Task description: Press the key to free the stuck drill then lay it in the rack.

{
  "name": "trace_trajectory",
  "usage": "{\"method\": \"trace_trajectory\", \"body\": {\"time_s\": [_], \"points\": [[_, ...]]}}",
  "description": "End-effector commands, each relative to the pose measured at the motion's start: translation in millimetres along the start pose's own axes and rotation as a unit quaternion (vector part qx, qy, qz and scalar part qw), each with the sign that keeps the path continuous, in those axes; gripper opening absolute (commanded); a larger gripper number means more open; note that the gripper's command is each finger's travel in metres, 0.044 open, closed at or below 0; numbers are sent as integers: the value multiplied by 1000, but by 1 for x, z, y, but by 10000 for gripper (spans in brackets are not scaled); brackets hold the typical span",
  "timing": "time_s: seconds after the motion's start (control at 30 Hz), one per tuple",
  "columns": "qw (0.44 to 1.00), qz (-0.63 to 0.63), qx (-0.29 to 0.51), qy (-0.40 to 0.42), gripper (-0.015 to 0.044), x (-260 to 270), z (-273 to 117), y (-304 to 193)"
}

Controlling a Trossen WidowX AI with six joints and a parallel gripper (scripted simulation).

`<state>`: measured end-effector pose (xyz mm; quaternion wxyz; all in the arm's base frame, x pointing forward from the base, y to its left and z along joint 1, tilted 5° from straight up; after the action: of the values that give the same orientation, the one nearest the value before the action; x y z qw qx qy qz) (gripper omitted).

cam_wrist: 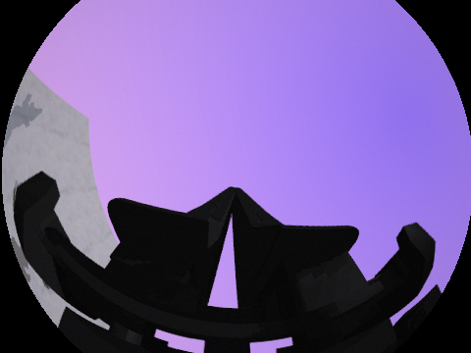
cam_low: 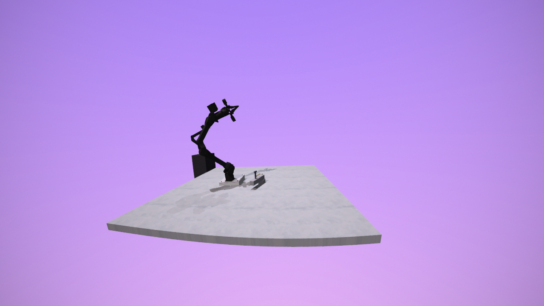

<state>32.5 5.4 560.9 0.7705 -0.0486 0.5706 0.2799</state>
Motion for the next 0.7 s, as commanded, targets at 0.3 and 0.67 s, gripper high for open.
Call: {"method": "trace_trajectory", "body": {"time_s": [0.3,0.67], "points": [[933,137,222,247,0,139,106,-22],[720,309,521,337,0,247,125,-119]]}}
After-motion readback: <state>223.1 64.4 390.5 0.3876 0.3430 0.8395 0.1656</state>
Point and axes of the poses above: the point midway between the two fingers, 35 mm back from their tips, its own z axis out along the fingers, its own x axis across the jaws, y = z × x, the point moved 10 cm from there along -z, back along the fingers, and after that the axes turned 1 degree about -z, right-handed, at the moved point
